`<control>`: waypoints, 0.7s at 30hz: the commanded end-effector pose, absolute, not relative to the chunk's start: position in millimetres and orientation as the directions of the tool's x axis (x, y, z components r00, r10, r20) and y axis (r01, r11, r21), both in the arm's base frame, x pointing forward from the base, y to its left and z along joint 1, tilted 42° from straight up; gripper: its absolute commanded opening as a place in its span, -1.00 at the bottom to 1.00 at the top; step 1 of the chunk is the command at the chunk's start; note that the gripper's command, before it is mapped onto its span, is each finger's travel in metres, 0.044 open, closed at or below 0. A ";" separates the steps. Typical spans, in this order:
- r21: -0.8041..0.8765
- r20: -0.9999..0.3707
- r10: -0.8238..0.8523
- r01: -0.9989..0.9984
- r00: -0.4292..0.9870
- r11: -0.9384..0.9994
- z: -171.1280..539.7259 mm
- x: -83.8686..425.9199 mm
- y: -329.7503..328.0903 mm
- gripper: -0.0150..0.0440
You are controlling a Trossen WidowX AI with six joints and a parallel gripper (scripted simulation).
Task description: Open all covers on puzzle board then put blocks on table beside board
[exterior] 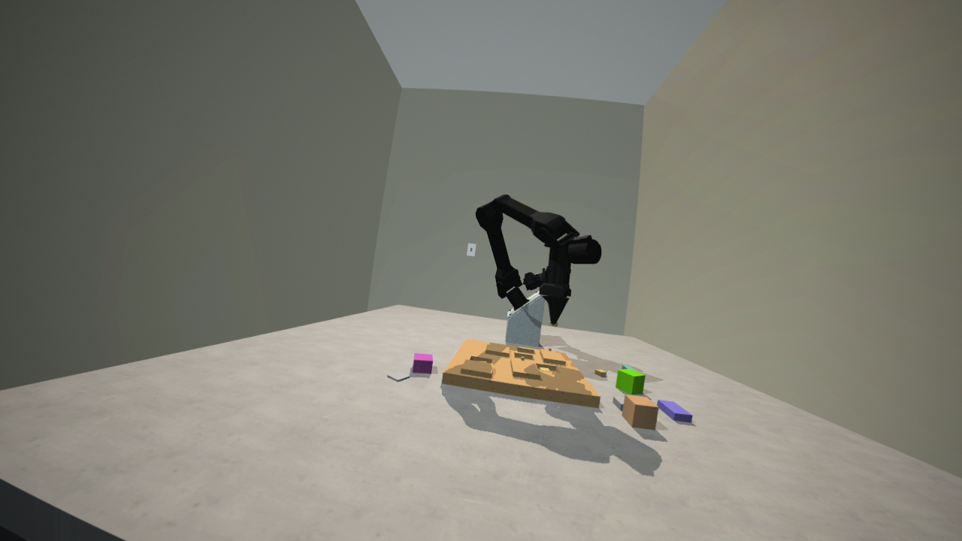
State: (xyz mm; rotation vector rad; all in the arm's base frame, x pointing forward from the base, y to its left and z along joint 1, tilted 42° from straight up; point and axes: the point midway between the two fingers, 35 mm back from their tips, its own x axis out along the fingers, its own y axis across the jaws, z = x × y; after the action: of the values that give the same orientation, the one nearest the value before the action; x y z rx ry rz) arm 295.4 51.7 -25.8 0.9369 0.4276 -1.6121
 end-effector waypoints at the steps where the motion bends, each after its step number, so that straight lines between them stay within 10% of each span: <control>1: 0.206 -0.765 -0.644 0.941 -0.017 -0.270 -35.6 292.6 64.2 -0.22; 21: 0.203 -0.767 -0.641 0.941 -0.020 -0.272 -83.9 267.6 121.3 -0.22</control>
State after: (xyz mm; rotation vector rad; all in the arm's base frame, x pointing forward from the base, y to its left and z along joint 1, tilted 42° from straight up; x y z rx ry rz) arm 272.2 113.3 -76.2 0.9385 0.4363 -1.6142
